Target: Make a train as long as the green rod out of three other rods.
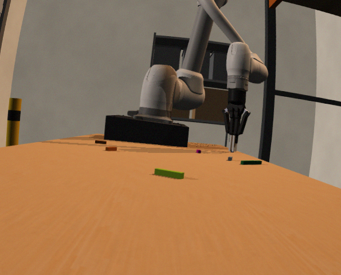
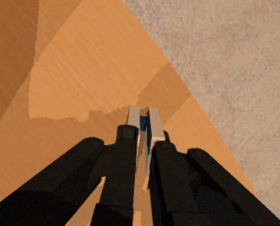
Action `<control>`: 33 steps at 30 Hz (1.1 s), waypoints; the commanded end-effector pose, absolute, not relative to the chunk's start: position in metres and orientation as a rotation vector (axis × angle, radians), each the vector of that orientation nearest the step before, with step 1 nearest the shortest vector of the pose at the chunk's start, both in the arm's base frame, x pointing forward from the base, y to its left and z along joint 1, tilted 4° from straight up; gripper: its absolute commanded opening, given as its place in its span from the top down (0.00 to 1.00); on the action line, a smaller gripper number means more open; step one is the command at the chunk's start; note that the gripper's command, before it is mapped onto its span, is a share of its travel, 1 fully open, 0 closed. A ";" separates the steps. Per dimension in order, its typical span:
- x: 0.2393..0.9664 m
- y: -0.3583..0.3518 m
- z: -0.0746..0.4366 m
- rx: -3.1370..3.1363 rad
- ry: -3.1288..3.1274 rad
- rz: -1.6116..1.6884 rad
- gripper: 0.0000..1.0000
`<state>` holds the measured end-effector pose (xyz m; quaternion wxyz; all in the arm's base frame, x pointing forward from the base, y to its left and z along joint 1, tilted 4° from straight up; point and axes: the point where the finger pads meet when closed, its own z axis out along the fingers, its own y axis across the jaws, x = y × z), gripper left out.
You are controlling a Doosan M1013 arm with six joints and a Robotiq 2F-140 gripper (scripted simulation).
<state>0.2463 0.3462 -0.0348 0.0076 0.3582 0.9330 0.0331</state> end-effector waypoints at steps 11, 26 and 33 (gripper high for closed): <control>0.243 0.344 -0.038 1.107 2.923 0.099 0.88; 0.243 0.344 -0.037 1.107 2.923 0.099 0.88; 0.243 0.343 -0.024 1.107 2.923 0.099 0.88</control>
